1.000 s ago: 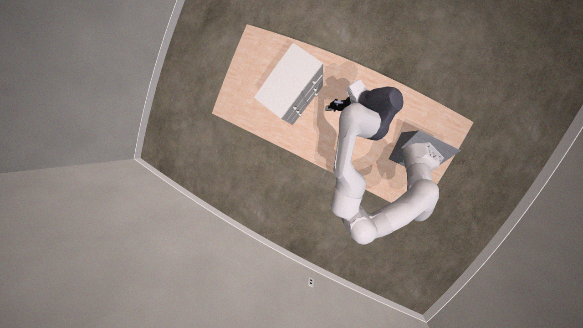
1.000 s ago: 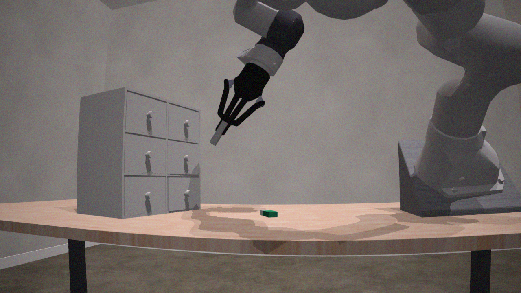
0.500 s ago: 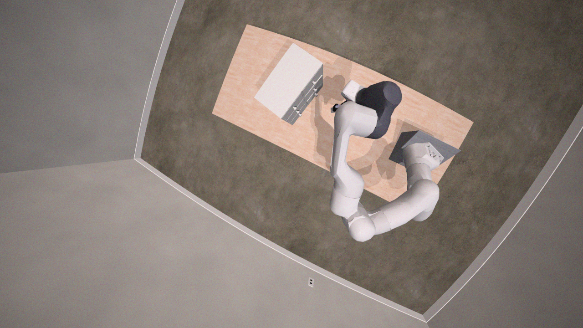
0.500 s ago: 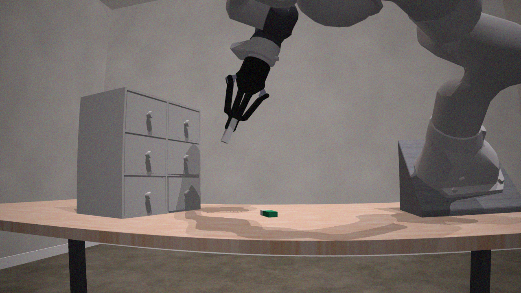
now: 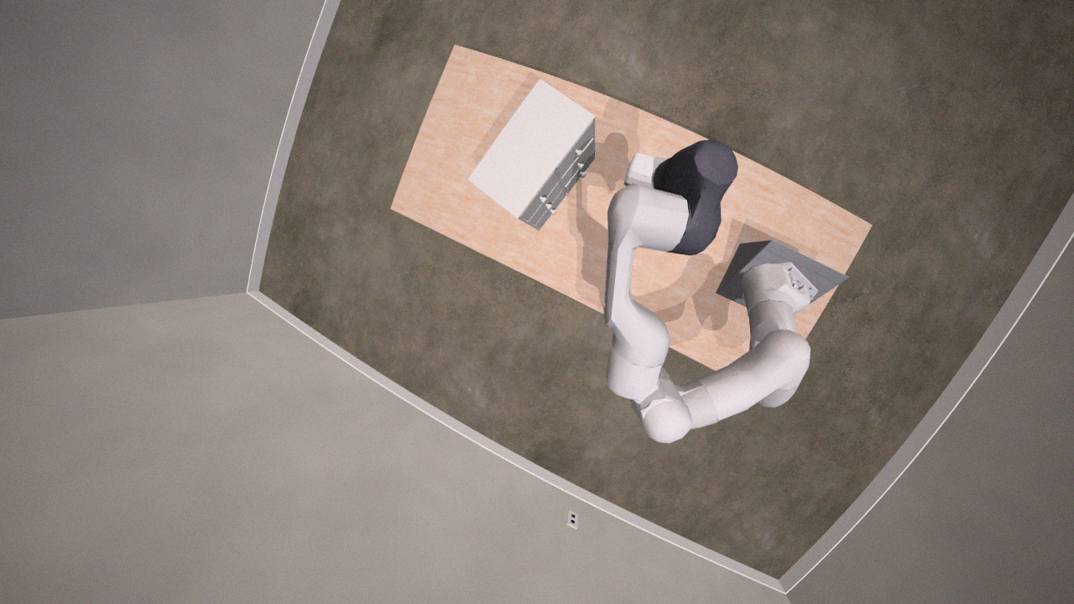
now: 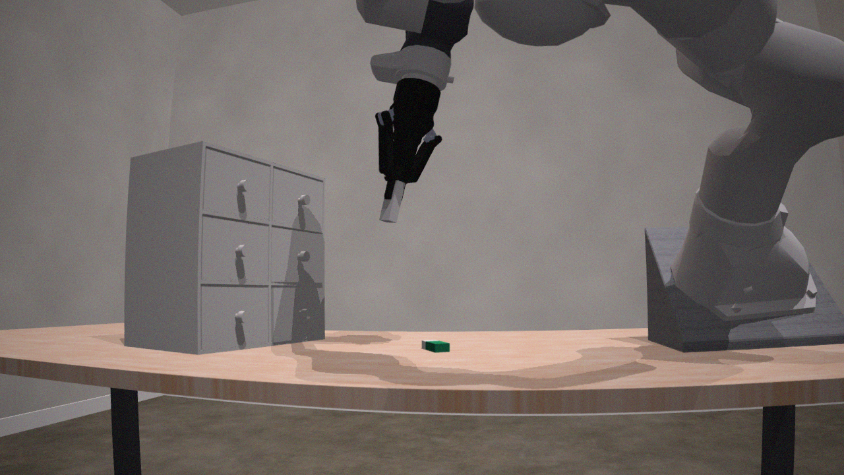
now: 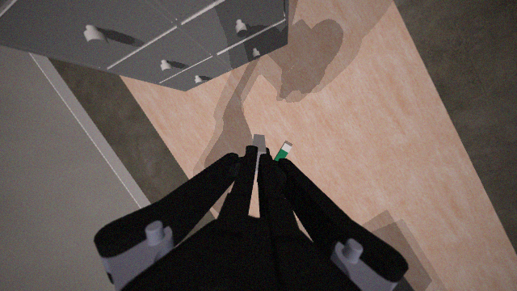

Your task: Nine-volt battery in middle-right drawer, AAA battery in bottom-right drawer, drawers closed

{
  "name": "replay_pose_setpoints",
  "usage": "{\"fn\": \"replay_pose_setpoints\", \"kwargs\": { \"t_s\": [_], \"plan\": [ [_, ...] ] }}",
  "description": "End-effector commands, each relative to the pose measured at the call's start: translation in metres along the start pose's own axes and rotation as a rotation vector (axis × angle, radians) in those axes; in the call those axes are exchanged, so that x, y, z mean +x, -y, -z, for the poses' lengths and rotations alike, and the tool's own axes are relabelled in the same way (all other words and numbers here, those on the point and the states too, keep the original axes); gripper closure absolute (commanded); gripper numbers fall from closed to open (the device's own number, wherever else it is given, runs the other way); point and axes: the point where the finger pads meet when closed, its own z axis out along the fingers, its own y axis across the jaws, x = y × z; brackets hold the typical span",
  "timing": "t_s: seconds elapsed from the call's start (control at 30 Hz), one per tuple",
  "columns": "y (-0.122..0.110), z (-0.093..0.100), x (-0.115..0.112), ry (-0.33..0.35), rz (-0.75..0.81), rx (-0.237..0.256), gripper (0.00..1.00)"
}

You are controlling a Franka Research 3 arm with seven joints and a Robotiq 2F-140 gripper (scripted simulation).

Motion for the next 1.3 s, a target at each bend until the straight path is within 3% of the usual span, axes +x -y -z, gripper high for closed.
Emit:
{"fn": "replay_pose_setpoints", "kwargs": {
  "t_s": [0.0,0.03,0.1,0.13,0.23,0.27,0.5,1.27],
  "plan": [
    [-0.003,0.001,-0.005,0.019,0.128,-0.01,1.0],
    [-0.011,0.01,-0.012,0.052,0.214,-0.05,1.0],
    [-0.011,0.01,-0.012,0.052,0.214,-0.05,1.0],
    [-0.018,0.018,-0.017,0.082,0.286,-0.083,1.0],
    [-0.018,0.018,-0.017,0.082,0.286,-0.083,1.0],
    [-0.024,0.025,-0.022,0.109,0.344,-0.11,1.0],
    [-0.034,0.039,-0.031,0.16,0.442,-0.155,1.0],
    [-0.036,0.041,-0.032,0.17,0.459,-0.162,1.0]
  ]
}}
